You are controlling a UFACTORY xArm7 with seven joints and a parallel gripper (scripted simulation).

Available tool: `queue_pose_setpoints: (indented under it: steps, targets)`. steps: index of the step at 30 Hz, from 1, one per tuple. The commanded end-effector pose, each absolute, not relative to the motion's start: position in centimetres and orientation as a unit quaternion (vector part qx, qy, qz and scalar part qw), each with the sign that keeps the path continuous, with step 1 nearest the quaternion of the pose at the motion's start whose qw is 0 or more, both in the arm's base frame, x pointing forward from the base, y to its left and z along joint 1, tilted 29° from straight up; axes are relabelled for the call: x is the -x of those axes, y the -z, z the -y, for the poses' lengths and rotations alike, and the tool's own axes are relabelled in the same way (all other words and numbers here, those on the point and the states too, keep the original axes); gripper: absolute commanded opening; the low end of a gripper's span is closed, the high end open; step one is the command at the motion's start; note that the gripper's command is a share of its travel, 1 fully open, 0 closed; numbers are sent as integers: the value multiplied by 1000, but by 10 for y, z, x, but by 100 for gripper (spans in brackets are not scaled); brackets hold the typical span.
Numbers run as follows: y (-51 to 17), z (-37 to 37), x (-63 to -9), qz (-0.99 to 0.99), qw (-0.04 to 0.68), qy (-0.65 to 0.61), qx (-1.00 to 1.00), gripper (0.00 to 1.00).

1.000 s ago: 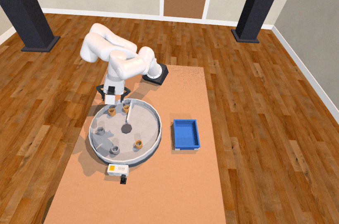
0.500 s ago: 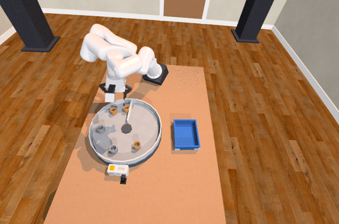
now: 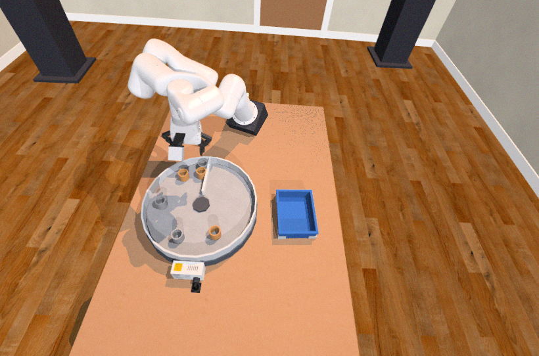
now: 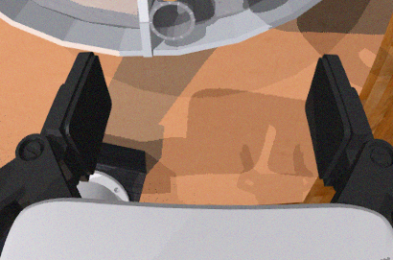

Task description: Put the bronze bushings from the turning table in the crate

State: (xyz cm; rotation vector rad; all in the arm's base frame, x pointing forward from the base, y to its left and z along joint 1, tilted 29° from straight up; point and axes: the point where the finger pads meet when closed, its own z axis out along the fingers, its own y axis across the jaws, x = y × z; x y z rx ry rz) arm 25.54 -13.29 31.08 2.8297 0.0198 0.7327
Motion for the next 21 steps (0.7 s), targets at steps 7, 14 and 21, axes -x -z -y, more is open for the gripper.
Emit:
queue_pose_setpoints:
  steps: [7, 14, 21]
  targets:
    - [-302, 130, -250, 0, 91, -244, -965, 100]
    - [-302, 130, -250, 0, 91, -244, -965, 100]
    - [-298, 128, -248, 2, 84, -241, -967, 100]
